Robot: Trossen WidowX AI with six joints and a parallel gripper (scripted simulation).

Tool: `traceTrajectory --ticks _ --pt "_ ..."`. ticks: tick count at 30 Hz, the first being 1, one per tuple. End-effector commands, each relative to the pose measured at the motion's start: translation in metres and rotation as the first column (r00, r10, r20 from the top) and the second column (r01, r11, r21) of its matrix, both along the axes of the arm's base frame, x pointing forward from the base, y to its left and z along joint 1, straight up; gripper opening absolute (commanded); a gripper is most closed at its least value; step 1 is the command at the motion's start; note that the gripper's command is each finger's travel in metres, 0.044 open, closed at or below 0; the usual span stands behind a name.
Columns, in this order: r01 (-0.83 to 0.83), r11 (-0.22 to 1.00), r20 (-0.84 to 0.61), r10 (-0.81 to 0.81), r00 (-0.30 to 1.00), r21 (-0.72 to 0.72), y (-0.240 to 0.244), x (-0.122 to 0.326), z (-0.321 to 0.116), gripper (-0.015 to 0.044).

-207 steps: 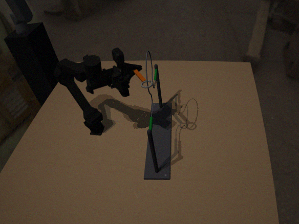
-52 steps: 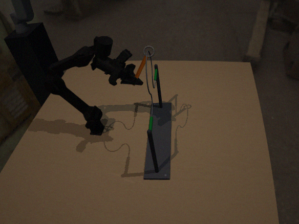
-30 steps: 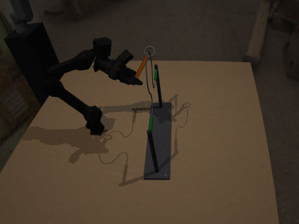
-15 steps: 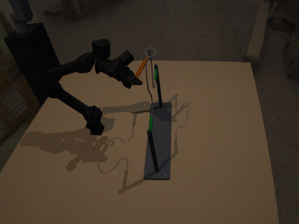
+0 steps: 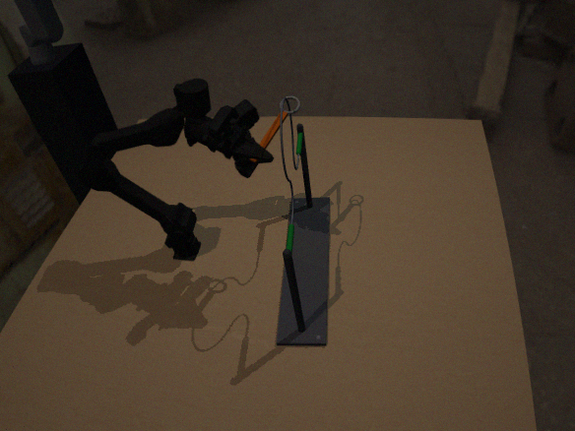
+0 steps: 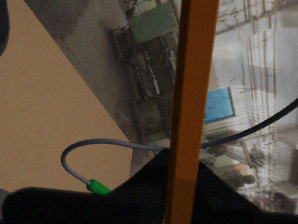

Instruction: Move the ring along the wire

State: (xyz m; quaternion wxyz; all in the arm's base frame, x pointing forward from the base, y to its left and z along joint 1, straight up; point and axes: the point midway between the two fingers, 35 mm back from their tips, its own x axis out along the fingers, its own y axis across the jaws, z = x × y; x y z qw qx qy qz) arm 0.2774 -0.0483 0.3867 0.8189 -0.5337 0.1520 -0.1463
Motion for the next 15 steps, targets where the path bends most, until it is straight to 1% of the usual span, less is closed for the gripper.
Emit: traceTrajectory --ticks 1,15 --pt "0.005 0.999 0.012 -0.004 1.000 -0.046 -0.0012 -0.0028 0.0020 -0.0150" --pt "0.010 0.975 0.031 -0.003 1.000 -0.220 -0.0027 -0.0027 0.0059 -0.0150"
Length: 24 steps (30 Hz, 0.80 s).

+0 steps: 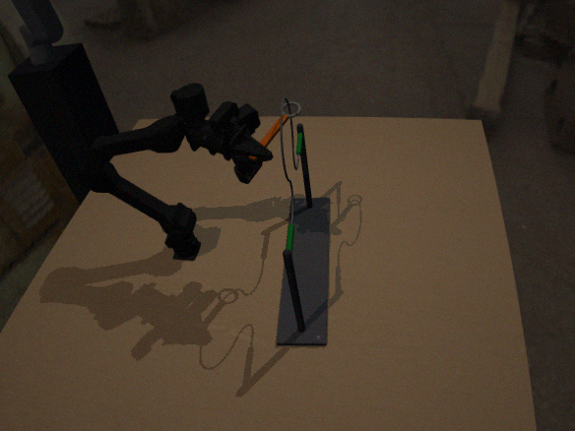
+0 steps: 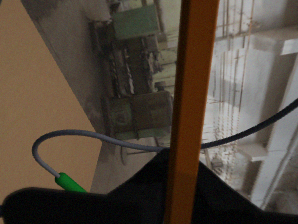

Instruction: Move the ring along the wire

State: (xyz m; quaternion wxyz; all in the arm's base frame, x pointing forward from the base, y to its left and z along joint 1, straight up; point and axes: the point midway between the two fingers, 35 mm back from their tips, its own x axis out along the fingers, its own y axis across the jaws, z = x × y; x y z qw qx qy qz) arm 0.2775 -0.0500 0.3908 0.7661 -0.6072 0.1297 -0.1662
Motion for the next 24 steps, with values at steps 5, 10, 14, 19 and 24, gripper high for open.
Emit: traceTrajectory --ticks 5,10,14,19,24 --pt "0.006 0.995 0.017 -0.004 1.000 -0.095 -0.0013 -0.0029 0.0032 -0.0150" --pt "0.008 0.987 0.024 -0.004 1.000 -0.158 -0.0016 -0.0029 0.0047 -0.0150" --pt "0.010 0.978 0.029 -0.004 1.000 -0.207 -0.0017 -0.0029 0.0059 -0.0150" --pt "0.012 0.963 0.036 -0.003 0.999 -0.269 -0.0018 -0.0029 0.0073 -0.0150" --pt "0.016 0.944 0.043 -0.002 0.999 -0.329 -0.0018 -0.0029 0.0088 -0.0150"
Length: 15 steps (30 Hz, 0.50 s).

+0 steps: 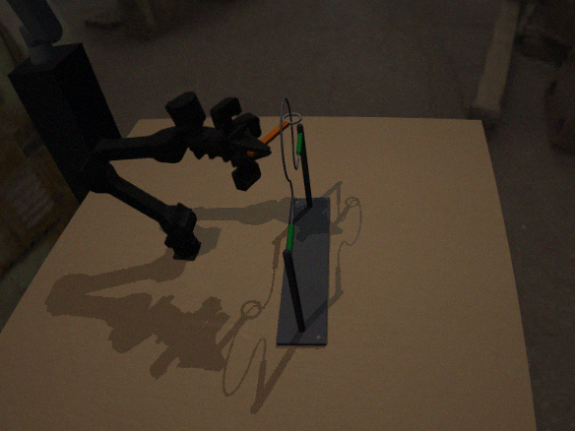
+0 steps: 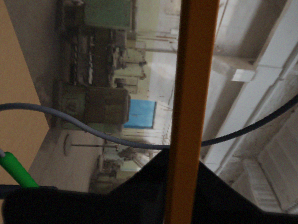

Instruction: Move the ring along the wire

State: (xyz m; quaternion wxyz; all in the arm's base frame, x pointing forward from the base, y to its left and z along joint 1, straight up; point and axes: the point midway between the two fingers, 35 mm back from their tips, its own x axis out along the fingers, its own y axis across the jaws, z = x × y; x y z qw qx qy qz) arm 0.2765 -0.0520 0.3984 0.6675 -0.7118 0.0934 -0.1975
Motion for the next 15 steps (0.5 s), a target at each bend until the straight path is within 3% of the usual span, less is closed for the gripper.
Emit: traceTrajectory --ticks 1,15 --pt "-0.001 0.999 0.009 0.001 1.000 -0.046 0.0001 -0.0019 0.0015 -0.0150" --pt "0.005 0.975 0.028 0.001 1.000 -0.221 0.0007 -0.0020 0.0057 -0.0150"
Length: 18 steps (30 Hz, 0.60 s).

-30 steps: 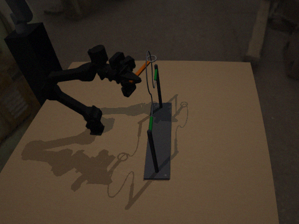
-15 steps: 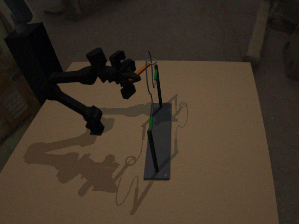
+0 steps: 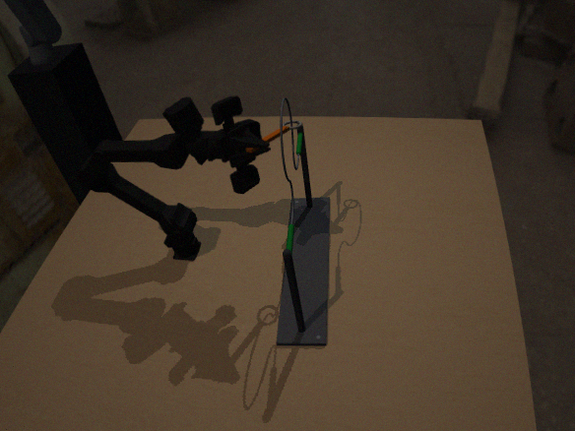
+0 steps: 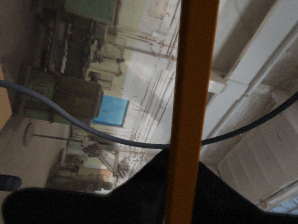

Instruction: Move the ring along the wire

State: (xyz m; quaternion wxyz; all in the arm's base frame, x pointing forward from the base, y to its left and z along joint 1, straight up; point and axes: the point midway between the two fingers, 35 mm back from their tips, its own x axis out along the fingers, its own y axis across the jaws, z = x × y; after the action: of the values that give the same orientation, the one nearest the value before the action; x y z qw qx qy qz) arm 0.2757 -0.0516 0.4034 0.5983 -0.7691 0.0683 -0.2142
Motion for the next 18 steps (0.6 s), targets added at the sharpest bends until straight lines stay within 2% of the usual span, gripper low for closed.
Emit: traceTrajectory --ticks 1,18 --pt "-0.001 0.999 0.007 0.001 1.000 -0.047 0.0004 -0.0012 0.0009 -0.0150" --pt "0.008 0.966 0.029 0.000 1.000 -0.257 0.0021 -0.0014 0.0054 -0.0150"
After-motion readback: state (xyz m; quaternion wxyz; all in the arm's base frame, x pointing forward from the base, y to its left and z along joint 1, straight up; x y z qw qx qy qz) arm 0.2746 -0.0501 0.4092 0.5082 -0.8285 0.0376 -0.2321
